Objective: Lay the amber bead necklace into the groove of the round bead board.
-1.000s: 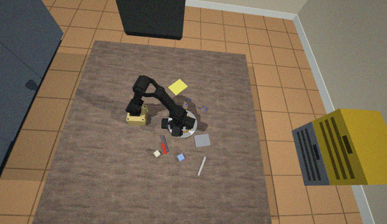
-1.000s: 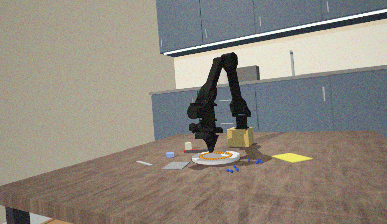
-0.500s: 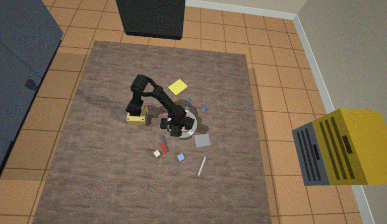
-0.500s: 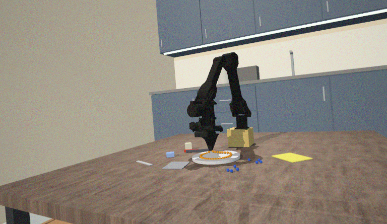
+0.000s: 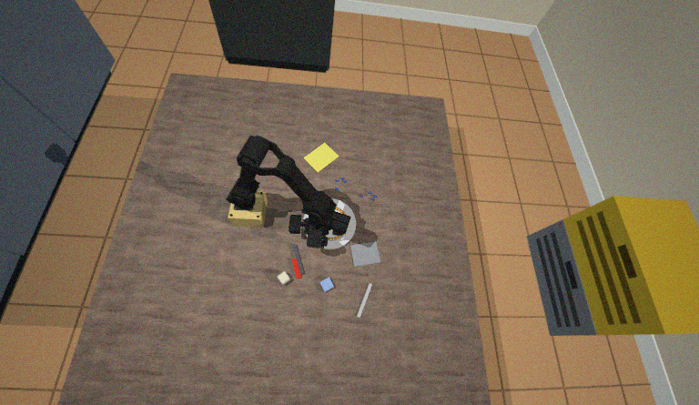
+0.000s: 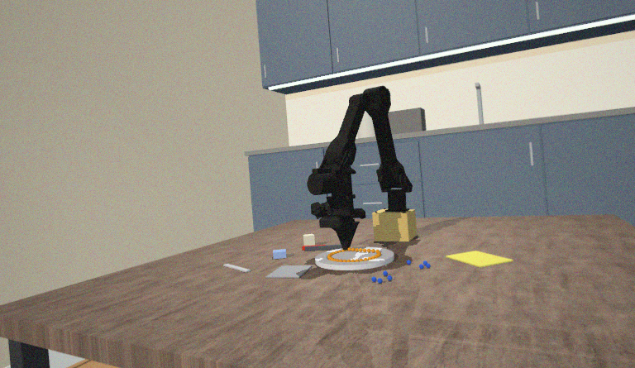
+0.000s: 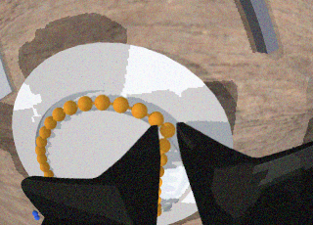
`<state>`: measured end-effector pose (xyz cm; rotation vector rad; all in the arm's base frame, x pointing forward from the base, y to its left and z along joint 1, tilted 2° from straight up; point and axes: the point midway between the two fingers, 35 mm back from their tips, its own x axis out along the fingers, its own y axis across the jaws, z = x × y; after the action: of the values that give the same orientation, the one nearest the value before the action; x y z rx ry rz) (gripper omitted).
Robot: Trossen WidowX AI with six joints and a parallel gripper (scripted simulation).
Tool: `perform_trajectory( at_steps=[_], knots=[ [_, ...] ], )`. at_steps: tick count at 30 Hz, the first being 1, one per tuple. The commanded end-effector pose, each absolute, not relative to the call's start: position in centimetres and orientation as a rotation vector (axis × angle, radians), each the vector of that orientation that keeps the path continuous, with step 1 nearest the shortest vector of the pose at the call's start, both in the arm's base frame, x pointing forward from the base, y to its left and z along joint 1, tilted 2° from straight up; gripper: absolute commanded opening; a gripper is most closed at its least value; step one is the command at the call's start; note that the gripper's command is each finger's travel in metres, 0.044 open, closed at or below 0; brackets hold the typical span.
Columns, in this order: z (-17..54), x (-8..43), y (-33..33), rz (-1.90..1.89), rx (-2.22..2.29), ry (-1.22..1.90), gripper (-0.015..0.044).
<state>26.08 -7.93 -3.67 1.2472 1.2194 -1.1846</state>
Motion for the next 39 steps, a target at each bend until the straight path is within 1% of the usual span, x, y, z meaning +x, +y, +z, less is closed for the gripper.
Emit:
perform_trajectory(
  at_steps=[1,13,32,34,39],
  knots=[
    [-3.6,26.1,-8.0,-1.184,1.248,1.218,0.0131],
    [-3.4,26.0,-7.9,-1.187,1.246,1.223,0.044],
    [-3.1,26.0,-7.9,-1.187,1.241,1.225,0.044],
    [-3.0,26.1,-7.7,-1.134,1.189,1.257,0.0387],
    [-2.3,26.7,-5.9,-0.727,0.786,1.442,0.0256]
  ],
)
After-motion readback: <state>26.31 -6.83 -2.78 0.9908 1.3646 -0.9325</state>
